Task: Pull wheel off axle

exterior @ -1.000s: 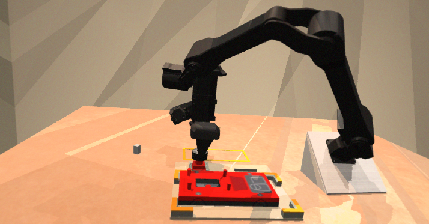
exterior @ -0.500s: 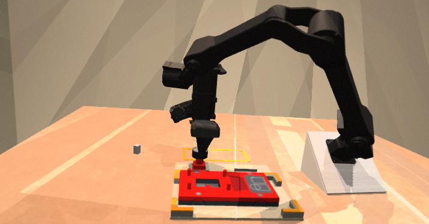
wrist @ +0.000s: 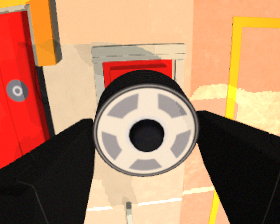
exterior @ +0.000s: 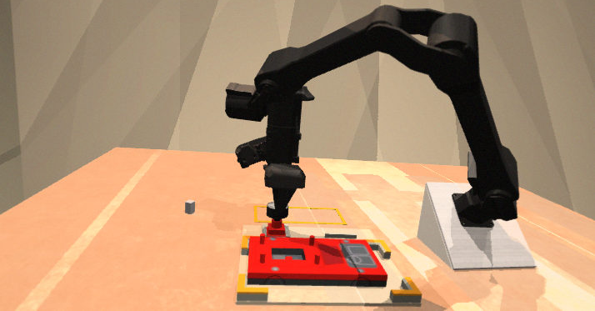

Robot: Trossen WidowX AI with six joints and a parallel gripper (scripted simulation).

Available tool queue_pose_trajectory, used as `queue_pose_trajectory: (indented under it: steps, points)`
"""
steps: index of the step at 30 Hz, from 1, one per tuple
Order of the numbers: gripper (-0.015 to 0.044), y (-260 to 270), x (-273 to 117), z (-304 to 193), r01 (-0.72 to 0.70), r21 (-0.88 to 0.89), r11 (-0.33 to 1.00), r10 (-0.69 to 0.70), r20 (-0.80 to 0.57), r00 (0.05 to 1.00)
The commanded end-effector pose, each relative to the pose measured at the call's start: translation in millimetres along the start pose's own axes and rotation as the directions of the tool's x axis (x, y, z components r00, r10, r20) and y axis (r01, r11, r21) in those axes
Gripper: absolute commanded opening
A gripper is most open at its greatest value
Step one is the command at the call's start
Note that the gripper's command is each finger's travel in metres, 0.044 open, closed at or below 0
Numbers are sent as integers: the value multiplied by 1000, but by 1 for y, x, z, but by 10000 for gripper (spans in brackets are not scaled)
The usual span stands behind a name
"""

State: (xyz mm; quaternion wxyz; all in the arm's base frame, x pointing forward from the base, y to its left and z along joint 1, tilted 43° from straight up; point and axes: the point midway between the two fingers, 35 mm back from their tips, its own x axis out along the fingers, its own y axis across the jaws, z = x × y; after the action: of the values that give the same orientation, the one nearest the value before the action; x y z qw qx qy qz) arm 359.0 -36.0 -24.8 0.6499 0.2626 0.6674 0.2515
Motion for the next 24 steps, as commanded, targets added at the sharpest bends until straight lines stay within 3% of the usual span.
queue_pose_trajectory:
  steps: [1,24]
  points:
    - [0,0,-5,0,6,-3,1000,-6,5,1000]
    - [0,0,-13,0,5,-2,1000,-5,6,1000]
